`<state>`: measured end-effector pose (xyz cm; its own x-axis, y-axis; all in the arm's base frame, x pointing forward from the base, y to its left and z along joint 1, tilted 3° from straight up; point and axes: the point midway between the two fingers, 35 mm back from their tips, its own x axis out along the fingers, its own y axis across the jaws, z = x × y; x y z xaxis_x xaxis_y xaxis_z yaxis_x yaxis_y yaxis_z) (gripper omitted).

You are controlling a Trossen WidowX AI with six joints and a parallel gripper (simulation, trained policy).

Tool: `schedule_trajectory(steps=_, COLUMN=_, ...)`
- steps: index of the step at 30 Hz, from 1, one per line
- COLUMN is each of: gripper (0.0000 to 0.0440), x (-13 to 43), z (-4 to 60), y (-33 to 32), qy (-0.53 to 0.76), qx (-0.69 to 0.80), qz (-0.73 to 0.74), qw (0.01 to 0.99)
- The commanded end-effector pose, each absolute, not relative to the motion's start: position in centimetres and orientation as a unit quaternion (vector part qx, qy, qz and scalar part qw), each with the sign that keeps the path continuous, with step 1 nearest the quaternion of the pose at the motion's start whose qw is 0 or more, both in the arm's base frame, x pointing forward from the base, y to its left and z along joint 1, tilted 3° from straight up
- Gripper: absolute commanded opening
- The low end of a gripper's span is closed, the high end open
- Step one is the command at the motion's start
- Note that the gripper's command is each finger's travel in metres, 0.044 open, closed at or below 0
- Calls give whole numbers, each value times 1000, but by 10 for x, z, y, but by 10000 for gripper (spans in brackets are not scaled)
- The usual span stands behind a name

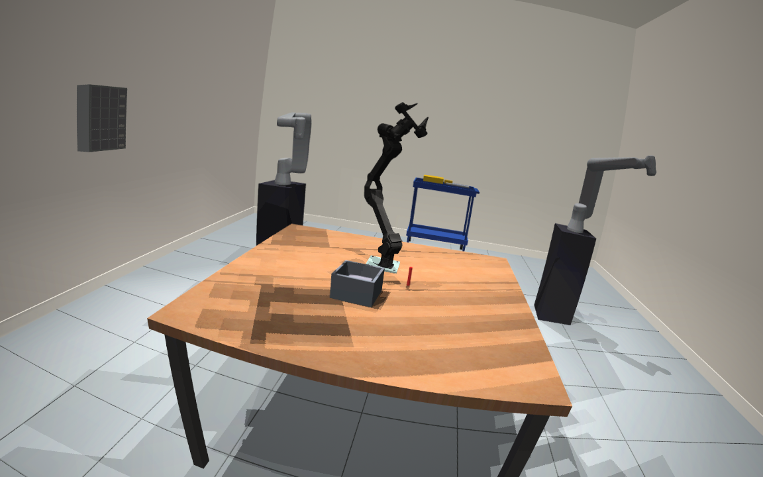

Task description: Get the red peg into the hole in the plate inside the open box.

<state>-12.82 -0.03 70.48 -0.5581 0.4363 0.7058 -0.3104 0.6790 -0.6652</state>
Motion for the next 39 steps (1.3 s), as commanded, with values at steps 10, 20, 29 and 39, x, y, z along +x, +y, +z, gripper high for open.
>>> schedule_trajectory(steps=10, gripper=440, x=-75, z=699, y=43, qy=-689, qx=-3, qz=441, qw=576)
schedule_trajectory(steps=20, gripper=440, x=-11, z=674, y=96, qy=-556, qx=28, qz=485, qw=674)
schedule_trajectory(steps=29, gripper=440, x=49, z=635, y=138, qy=-425, qx=53, qz=497, qw=755)
schedule_trajectory(steps=39, gripper=440, x=112, z=576, y=173, qy=-271, qx=83, qz=487, qw=826)
